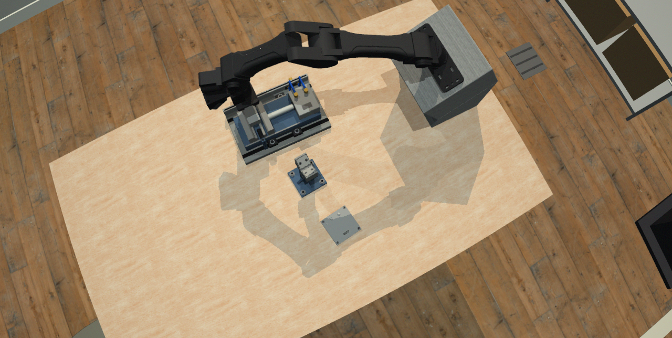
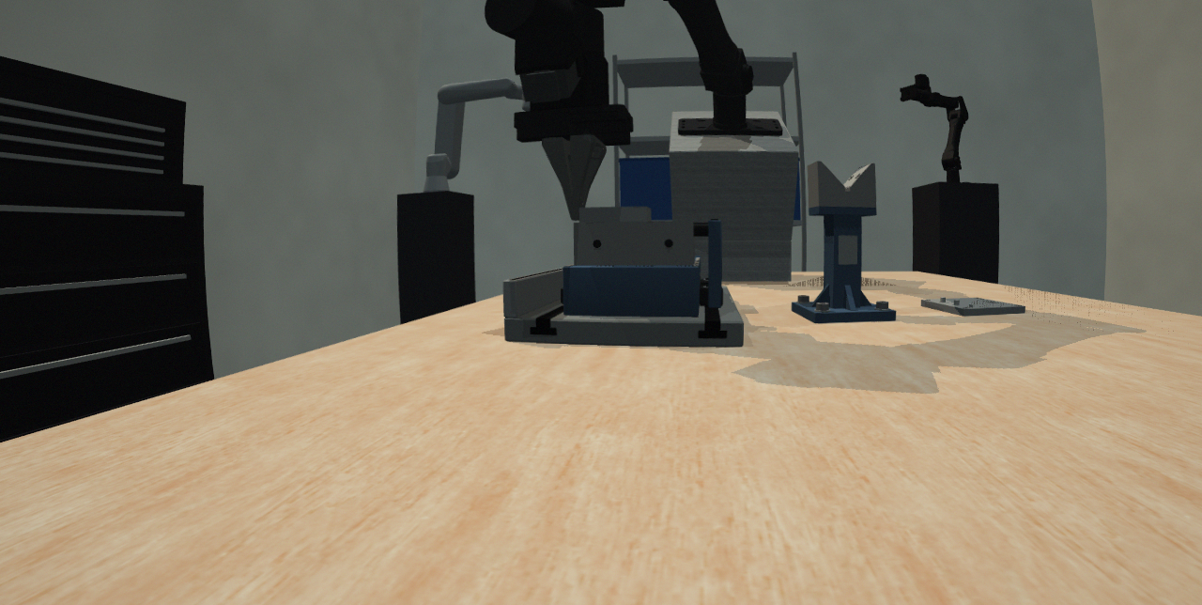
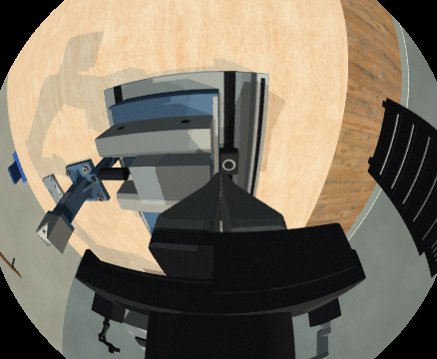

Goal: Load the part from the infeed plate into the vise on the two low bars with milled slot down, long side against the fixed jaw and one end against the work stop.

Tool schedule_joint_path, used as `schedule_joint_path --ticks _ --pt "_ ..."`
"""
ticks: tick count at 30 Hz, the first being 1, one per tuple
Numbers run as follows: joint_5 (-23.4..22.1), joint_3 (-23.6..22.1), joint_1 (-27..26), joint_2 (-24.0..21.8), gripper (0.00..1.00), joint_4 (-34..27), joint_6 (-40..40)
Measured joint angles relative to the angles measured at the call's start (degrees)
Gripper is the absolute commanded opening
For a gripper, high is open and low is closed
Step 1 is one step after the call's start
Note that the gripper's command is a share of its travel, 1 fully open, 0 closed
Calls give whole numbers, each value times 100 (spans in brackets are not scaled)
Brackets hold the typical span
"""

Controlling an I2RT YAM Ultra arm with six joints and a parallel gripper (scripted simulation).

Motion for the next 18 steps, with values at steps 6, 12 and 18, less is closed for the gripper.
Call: schedule_joint_path --ticks 6,12,18 --pt "9 -22 4 -2 0 13 13" --pt "22 -52 17 0 0 31 22" --pt "42 -79 28 -9 0 55 37"
